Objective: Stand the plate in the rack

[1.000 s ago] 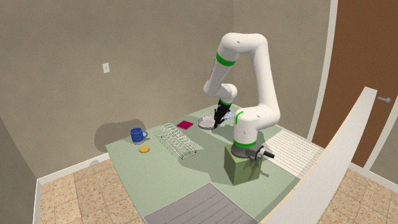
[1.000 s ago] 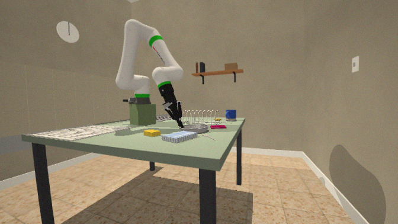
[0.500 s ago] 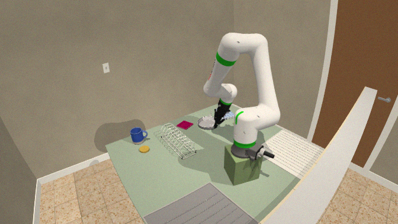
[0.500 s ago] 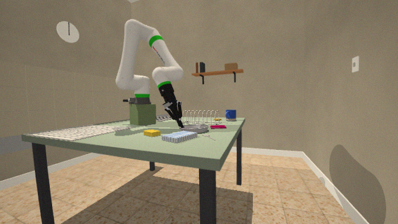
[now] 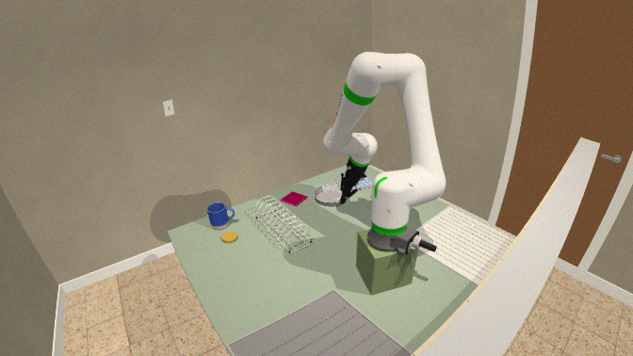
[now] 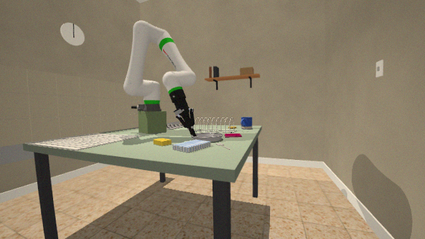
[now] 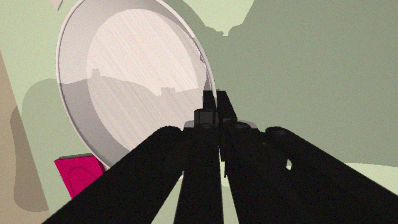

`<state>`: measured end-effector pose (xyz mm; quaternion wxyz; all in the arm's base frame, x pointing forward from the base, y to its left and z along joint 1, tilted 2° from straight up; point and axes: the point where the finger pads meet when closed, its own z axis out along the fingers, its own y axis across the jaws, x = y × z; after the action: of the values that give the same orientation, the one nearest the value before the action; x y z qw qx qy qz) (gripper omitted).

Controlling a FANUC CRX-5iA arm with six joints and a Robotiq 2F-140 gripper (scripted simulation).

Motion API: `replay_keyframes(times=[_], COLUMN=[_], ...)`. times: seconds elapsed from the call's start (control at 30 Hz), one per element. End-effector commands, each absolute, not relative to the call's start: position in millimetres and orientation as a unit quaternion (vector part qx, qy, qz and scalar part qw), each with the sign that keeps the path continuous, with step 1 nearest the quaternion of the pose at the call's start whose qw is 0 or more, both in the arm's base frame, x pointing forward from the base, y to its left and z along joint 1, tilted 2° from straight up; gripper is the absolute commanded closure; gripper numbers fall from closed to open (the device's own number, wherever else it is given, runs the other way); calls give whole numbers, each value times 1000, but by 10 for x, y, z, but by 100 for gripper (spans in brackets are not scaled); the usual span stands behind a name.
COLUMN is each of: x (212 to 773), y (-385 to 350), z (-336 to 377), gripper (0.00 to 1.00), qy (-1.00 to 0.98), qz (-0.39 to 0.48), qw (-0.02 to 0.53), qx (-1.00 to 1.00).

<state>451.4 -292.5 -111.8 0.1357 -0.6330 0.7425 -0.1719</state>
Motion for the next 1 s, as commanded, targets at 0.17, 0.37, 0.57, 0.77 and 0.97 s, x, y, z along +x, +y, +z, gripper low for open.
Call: replay_keyframes(times=[0.17, 0.37, 0.57, 0.77, 0.97], x=[4520, 4520, 4521, 4525, 4529], y=[-2928, -2928, -2927, -2926, -2925], z=[-1111, -1111, -1107, -1096, -1083], gripper=[90, 90, 90, 90, 90], qy=[742, 742, 742, 743, 744], qz=[-173, -173, -171, -168, -165], qw=[136, 136, 135, 133, 130], qx=[-633, -633, -633, -634, -635])
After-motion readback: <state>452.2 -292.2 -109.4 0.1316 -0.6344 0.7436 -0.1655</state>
